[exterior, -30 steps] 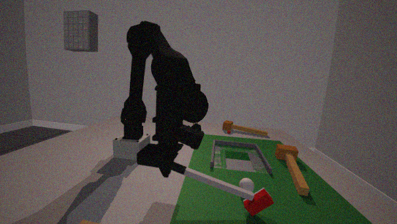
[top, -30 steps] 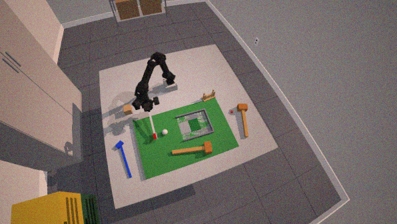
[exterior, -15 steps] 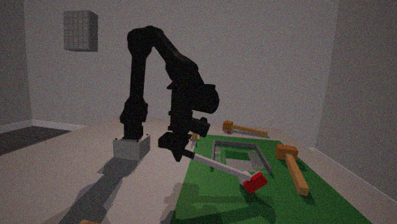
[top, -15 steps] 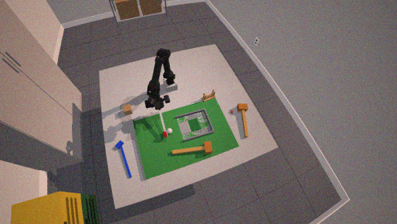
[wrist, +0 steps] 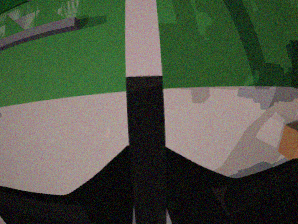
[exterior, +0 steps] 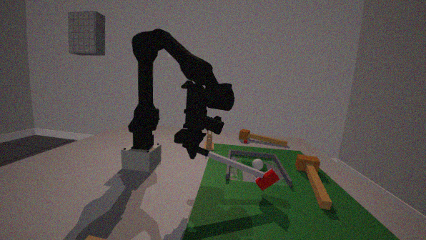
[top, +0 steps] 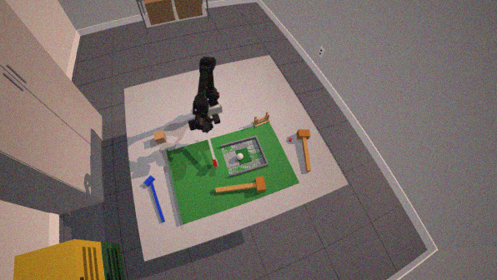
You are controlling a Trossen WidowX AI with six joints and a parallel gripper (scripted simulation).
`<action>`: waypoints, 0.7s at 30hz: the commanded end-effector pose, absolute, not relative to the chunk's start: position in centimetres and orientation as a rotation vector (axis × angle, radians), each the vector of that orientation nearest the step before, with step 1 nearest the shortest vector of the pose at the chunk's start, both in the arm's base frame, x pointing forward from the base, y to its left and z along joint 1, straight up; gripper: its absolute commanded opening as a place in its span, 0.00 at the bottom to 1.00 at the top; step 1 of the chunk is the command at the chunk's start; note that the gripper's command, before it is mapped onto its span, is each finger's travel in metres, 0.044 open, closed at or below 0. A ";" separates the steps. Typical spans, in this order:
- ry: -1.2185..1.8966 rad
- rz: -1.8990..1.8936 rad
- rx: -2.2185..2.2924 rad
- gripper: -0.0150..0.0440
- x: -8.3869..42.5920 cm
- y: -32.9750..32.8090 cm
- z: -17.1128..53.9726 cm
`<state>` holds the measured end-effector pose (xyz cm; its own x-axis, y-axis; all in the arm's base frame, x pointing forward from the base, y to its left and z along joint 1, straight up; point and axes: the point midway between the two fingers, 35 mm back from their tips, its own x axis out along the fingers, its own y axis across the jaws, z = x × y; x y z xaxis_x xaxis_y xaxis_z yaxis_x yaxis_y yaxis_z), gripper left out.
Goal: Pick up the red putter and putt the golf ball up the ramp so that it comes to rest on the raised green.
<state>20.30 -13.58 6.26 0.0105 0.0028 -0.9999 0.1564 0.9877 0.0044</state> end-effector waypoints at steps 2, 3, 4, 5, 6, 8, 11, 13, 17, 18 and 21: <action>1.540 -0.132 0.122 0.25 20.4 -13.6 9.4; 1.540 -0.132 0.122 0.25 20.4 -13.6 9.8; 1.540 -0.132 0.122 0.25 20.3 -13.6 10.1; 1.540 -0.132 0.122 0.25 20.3 -13.6 10.2; 1.540 -0.132 0.122 0.25 20.3 -13.6 10.2; 1.543 -0.127 0.120 0.25 20.4 -13.6 9.3; 1.543 -0.127 0.120 0.25 20.4 -13.6 9.3; 1.543 -0.127 0.120 0.25 20.4 -13.6 9.3; 1.543 -0.127 0.120 0.25 20.4 -13.6 9.3; 1.543 -0.127 0.120 0.25 20.4 -13.6 9.3; 1.543 -0.127 0.120 0.25 20.4 -13.6 9.3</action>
